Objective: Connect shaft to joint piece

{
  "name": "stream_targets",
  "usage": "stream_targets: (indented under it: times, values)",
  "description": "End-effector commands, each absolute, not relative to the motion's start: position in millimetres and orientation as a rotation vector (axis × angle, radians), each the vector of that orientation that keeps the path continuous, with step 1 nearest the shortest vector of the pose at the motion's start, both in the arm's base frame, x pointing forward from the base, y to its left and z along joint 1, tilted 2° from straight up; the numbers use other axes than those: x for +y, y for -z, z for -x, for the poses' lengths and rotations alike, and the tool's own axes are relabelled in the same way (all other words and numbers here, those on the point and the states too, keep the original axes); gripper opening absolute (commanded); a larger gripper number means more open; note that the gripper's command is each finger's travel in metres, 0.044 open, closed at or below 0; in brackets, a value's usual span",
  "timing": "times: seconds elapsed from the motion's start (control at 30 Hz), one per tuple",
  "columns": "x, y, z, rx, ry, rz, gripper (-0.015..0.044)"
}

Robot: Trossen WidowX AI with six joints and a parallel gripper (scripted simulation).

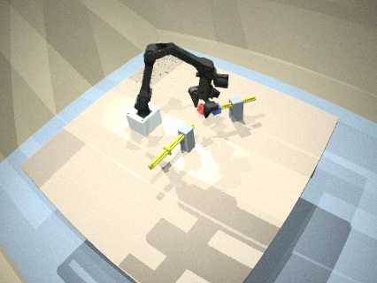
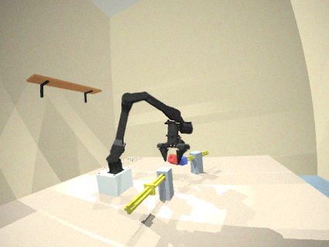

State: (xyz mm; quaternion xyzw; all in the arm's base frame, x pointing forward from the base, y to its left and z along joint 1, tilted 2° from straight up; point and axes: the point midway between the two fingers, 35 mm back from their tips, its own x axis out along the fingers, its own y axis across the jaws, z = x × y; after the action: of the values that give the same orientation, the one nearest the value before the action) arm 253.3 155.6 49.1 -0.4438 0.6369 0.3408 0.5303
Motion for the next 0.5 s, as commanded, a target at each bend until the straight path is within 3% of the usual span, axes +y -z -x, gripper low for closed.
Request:
stream_targets:
  times: [0.0, 0.27, 0.47]
  values:
    - [154.6, -42.4, -253.1, 1.522, -0.814, 1.057, 0.044]
    - [152.3, -32.1, -252.5, 1.522, -0.814, 1.057, 0.044]
    - [152.3, -32.1, -252.5, 1.522, -0.814, 1.057, 0.0282]
